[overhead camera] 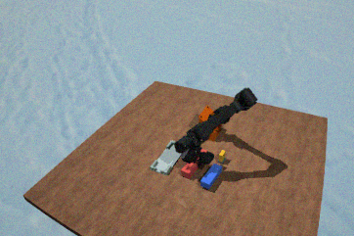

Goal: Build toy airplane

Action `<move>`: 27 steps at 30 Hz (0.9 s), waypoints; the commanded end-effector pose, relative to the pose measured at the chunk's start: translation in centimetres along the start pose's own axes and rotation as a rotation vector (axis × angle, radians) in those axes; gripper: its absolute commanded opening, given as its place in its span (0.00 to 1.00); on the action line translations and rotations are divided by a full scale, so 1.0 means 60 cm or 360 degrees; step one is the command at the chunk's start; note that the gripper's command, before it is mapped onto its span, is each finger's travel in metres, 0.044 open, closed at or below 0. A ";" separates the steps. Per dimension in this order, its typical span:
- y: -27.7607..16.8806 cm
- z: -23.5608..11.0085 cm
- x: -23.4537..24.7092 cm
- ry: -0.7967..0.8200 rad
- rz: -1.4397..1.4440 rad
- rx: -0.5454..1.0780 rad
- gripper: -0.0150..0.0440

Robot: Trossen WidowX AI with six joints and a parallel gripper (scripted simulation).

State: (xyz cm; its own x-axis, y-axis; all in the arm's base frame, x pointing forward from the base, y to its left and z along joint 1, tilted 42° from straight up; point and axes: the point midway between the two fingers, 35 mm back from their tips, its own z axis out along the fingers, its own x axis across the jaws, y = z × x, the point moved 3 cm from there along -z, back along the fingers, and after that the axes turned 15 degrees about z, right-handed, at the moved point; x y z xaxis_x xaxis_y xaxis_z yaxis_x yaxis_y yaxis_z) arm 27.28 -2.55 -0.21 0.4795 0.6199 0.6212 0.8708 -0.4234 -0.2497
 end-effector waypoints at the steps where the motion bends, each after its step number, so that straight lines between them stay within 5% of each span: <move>1: 0.009 -0.022 0.000 -0.0003 -0.0006 -0.0023 0.25; 27: 0.012 -0.154 -0.001 -0.0011 -0.0004 -0.0025 0.25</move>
State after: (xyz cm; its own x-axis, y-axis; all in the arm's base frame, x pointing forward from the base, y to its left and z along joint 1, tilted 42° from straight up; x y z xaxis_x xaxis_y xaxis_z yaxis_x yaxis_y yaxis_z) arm 26.95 -8.11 5.41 0.4825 0.6213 0.6174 0.8689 -0.4283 -0.2480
